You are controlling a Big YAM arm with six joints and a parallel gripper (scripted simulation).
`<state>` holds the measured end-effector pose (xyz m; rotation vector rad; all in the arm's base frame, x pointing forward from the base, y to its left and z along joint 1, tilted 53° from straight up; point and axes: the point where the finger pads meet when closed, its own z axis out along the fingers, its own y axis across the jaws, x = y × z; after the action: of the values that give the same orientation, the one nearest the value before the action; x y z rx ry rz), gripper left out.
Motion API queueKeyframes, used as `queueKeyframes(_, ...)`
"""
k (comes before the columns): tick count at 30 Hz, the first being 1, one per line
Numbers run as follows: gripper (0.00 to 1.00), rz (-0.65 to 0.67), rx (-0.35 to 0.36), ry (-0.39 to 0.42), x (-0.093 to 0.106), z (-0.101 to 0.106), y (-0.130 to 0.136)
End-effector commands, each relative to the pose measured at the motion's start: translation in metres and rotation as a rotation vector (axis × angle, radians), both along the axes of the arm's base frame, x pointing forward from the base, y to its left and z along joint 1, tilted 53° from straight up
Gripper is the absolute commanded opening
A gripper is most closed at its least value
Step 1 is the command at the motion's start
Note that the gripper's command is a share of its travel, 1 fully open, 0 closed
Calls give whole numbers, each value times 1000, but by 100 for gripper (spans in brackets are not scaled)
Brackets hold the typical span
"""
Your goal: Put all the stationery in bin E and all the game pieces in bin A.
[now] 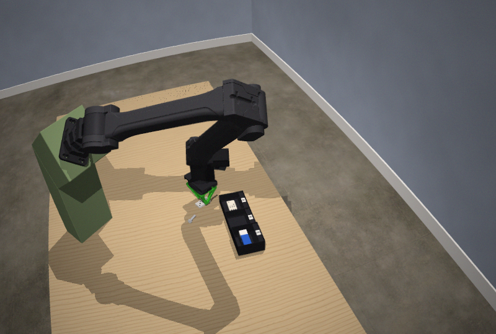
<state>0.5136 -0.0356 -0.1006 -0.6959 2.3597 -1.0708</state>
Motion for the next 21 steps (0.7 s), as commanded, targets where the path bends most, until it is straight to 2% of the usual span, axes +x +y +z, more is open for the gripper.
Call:
queueKeyframes(1, 40, -3, -5, 5, 2, -7, -8)
queueKeyframes(4, 40, -3, -5, 5, 2, -8, -9)
queueKeyframes(5, 40, -3, -8, 23, -7, -13, -12)
queueKeyframes(6, 40, -3, -6, 18, -4, -13, -12)
queueKeyframes(9, 40, -3, -9, 31, -12, -16, -15)
queueKeyframes(14, 40, -4, -6, 9, 0, -10, -14)
queueKeyframes(21, 40, -5, -6, 14, 2, -8, -14)
